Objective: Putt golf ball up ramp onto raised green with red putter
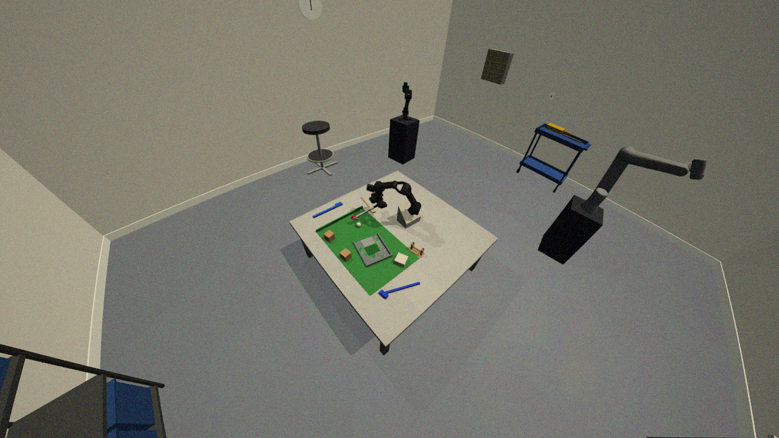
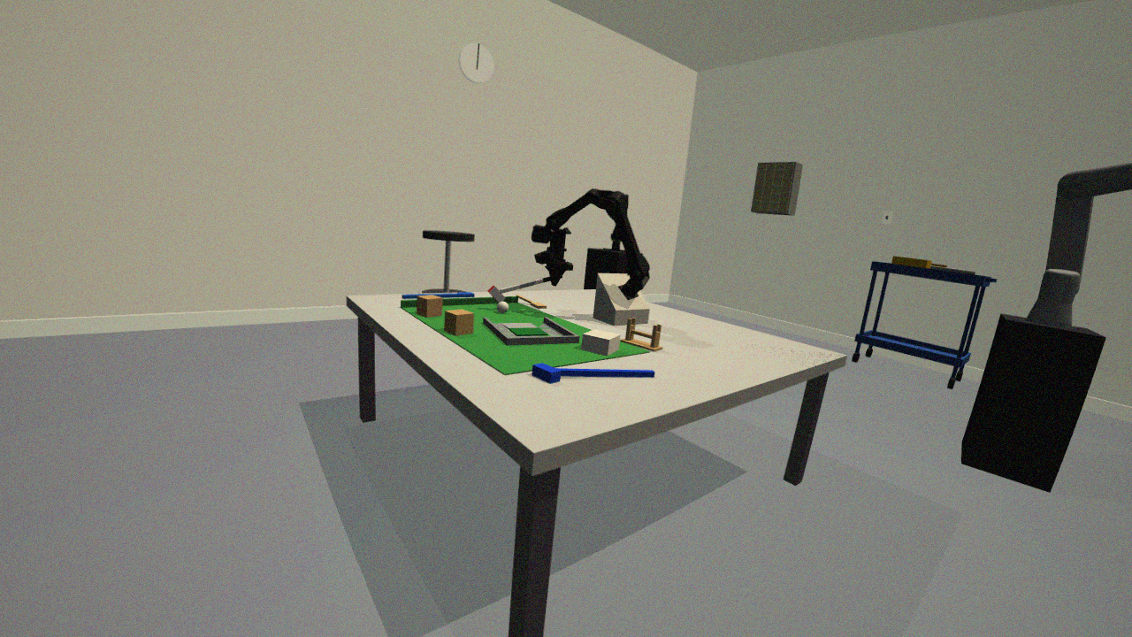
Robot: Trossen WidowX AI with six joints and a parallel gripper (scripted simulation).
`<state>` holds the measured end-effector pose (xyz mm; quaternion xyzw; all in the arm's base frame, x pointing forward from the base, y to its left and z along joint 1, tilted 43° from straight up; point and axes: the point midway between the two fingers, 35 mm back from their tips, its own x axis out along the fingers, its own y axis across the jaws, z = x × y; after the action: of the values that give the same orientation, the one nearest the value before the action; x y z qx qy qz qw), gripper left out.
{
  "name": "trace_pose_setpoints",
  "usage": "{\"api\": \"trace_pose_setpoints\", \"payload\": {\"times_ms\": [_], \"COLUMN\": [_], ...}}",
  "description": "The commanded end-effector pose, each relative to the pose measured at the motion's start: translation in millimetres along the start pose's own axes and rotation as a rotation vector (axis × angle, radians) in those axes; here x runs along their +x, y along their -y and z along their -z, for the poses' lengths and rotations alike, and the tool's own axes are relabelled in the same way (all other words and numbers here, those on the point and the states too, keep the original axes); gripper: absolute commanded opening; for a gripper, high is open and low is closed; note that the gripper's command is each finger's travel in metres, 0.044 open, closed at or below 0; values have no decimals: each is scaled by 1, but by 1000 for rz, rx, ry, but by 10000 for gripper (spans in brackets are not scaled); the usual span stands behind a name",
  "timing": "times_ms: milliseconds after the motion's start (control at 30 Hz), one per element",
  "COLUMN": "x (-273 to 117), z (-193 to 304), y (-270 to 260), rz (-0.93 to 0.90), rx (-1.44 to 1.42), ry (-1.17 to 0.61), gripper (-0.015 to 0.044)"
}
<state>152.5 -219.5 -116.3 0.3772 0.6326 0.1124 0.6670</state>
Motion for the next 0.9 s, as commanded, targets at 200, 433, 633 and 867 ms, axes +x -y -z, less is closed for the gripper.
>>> {"api": "trace_pose_setpoints", "payload": {"times_ms": [200, 433, 633, 867], "x": [19, 26, 23, 23], "z": [1, 1, 0, 0], "y": [-1, -2, -1, 1], "rz": [-11, -11, -3, -3], "rx": [9, 9, 1, 1], "ry": [3, 4, -2, -1], "gripper": [0, 0, 0, 0]}}
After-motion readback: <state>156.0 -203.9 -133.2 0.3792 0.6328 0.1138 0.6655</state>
